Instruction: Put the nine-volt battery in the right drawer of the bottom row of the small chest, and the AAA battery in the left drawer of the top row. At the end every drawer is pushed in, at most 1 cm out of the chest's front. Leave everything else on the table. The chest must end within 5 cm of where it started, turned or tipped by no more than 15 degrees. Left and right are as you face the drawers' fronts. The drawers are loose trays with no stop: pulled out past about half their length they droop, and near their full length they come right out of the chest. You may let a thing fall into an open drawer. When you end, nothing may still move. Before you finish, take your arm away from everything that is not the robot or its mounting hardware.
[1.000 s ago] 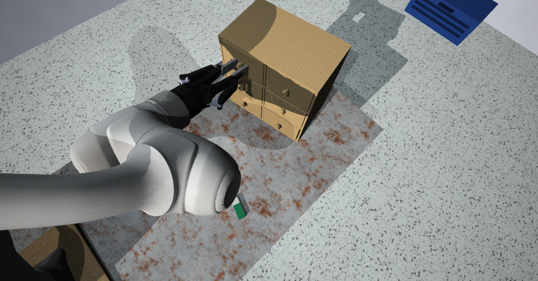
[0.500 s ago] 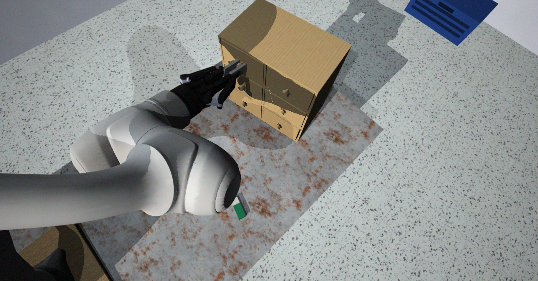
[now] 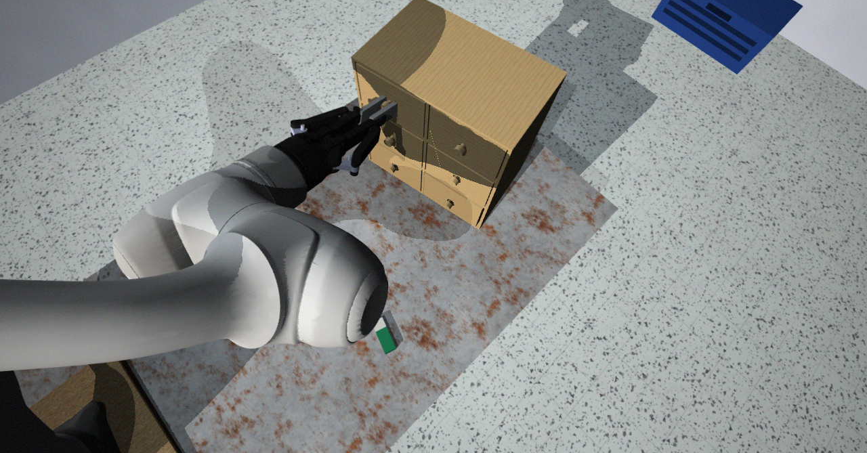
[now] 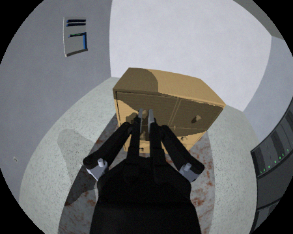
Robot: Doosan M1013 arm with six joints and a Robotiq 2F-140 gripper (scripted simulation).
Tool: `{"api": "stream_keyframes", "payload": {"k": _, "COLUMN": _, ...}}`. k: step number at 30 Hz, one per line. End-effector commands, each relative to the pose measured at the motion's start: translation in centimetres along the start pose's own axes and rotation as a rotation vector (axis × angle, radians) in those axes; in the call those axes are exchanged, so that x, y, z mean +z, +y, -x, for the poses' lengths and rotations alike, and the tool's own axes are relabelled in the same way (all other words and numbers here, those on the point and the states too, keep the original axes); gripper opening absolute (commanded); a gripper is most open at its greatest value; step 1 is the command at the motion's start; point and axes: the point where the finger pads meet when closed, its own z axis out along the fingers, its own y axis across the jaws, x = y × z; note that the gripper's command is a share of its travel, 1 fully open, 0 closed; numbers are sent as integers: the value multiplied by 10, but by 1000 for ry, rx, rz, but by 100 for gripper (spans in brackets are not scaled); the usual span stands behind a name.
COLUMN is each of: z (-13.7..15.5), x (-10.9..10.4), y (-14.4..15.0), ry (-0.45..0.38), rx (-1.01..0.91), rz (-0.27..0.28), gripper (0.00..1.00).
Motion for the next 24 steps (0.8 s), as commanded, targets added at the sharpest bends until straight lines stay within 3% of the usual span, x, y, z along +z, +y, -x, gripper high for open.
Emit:
{"api": "stream_keyframes", "payload": {"k": 1, "z": 0, "x": 0, "y": 0, "ry": 0, "rx": 0, "rz": 0, "gripper": 8}}
{"api": "stream_keyframes", "payload": {"k": 24, "z": 4, "x": -11, "y": 0, "ry": 0, "rx": 0, "rz": 0, "gripper": 8}}
